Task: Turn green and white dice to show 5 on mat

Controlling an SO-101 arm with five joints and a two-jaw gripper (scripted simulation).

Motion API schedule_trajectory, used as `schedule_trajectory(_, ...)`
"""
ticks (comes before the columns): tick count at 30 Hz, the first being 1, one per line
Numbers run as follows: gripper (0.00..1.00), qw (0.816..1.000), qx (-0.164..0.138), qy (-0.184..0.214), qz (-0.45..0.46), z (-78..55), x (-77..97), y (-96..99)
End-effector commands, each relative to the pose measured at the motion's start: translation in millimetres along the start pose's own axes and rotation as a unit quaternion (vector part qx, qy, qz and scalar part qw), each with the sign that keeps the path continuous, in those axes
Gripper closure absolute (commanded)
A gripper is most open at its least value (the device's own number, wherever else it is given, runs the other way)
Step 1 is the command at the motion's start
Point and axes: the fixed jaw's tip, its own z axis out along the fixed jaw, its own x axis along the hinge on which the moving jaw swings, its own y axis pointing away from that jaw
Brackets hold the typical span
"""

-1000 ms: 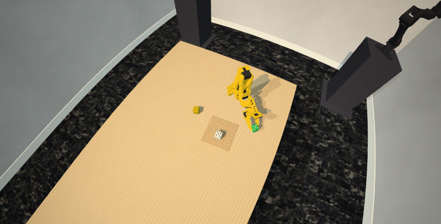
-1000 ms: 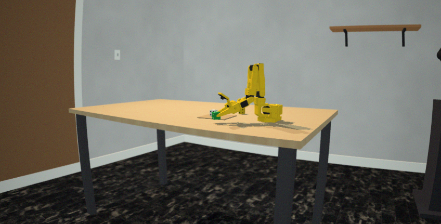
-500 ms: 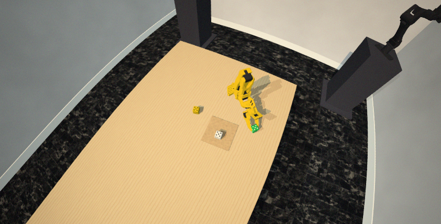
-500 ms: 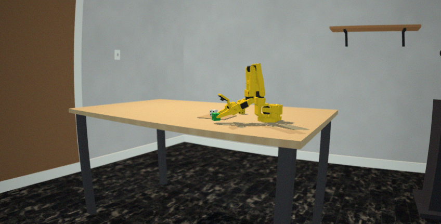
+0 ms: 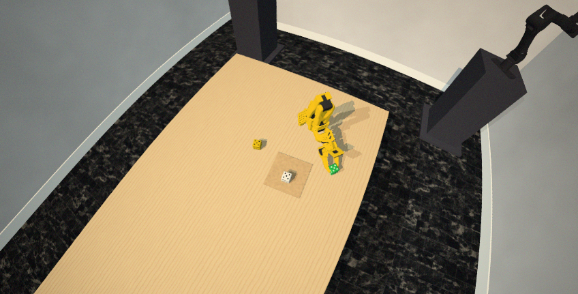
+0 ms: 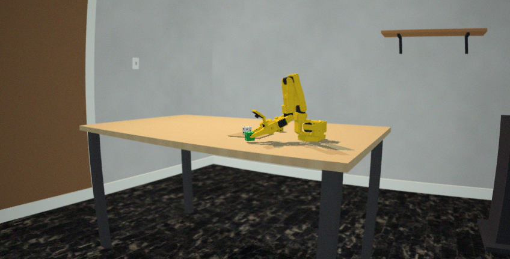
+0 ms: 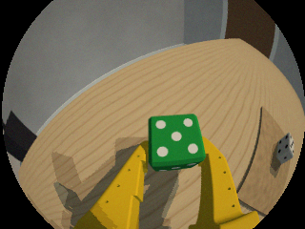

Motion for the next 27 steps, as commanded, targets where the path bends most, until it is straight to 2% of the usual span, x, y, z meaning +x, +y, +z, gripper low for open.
schedule_trajectory(1,1.0,1.0,0.003,-0.022,-0.003,2.4,-6.4,-1.5)
schedule_trajectory(27,1.0,1.0,0.003,-0.022,-0.003,3.9,-2.9,-1.5)
